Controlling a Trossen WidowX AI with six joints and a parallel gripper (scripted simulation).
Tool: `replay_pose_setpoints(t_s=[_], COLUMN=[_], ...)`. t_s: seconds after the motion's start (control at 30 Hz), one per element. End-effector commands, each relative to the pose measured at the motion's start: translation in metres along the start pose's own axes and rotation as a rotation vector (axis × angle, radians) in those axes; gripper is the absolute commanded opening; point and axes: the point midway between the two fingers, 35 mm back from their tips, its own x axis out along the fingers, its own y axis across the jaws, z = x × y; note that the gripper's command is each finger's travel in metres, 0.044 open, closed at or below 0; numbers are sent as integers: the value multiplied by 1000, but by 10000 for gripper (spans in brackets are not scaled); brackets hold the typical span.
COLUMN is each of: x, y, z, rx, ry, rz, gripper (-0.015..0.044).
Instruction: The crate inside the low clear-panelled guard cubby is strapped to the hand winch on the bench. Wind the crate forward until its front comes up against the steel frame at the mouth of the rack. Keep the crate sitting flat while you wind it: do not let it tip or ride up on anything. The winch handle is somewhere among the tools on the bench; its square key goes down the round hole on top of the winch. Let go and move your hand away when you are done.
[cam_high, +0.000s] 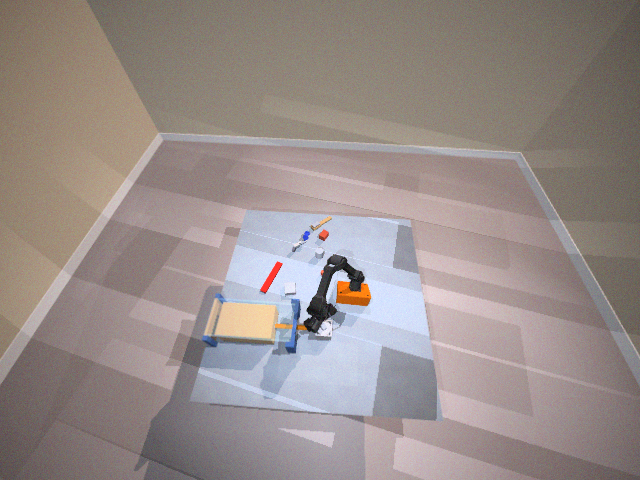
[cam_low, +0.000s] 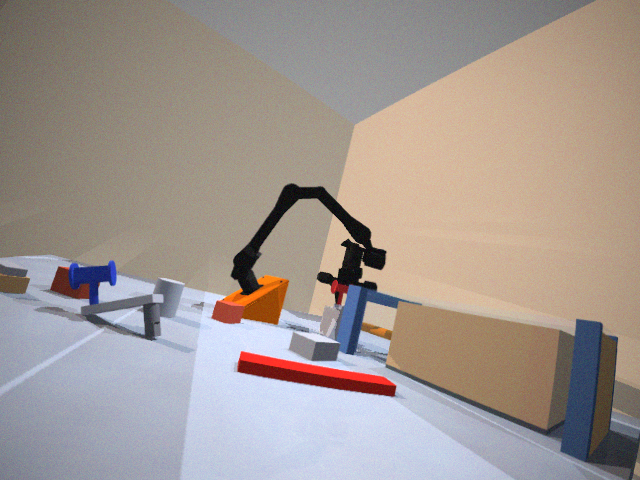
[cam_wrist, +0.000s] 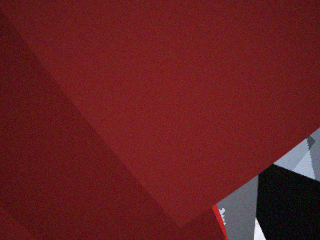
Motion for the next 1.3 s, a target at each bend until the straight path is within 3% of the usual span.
replay_pose_setpoints(t_s=[0.0,0.87,1.27], x=[4,4,3], y=[1,-3,1], z=[0,0,0], rx=[-8,84,-17], ry=[5,5,5], rz=[-4,-13,-3], gripper=[0,0,0])
